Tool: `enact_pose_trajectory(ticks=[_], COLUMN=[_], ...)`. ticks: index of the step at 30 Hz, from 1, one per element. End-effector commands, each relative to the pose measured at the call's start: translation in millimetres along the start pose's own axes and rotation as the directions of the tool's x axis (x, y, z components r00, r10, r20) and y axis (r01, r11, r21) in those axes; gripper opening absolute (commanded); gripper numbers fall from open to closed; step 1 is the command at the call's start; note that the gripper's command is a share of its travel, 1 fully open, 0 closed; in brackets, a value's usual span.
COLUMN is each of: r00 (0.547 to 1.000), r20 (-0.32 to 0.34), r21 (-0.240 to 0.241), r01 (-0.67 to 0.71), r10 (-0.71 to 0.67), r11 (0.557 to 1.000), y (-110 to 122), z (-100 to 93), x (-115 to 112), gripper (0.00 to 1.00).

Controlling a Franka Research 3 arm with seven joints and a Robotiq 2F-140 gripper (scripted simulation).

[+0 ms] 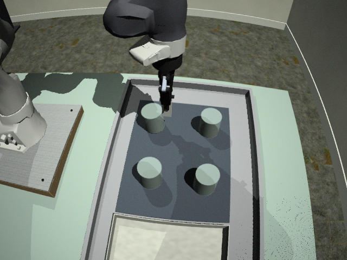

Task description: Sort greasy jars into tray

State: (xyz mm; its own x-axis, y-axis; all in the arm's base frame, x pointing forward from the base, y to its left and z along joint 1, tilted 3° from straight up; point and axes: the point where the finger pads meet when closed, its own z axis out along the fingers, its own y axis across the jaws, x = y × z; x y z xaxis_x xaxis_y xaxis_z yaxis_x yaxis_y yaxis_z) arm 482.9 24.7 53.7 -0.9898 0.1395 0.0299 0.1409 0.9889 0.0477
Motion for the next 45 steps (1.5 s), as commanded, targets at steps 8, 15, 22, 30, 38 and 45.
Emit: enact_pose_trajectory(ticks=[8, 15, 22, 30, 38, 45], r00=[1.0, 1.0, 1.0, 1.0, 1.0, 1.0], r20=[-0.005, -0.005, -0.005, -0.005, -0.005, -0.005], r21=[0.001, 0.001, 0.001, 0.001, 0.001, 0.001], r01=[0.001, 0.001, 0.001, 0.001, 0.001, 0.001], r10=[-0.001, -0.001, -0.001, -0.001, -0.001, -0.001], r11=[1.0, 1.0, 1.0, 1.0, 1.0, 1.0], y=[1.8, 1.8, 1.8, 1.8, 1.8, 1.8], z=[-0.6, 5.4, 9.8, 9.8, 9.8, 9.8], x=[3.7, -13.6, -26.0, -26.0, -26.0, -26.0], gripper=[0.0, 0.0, 0.0, 0.0, 0.0, 0.0])
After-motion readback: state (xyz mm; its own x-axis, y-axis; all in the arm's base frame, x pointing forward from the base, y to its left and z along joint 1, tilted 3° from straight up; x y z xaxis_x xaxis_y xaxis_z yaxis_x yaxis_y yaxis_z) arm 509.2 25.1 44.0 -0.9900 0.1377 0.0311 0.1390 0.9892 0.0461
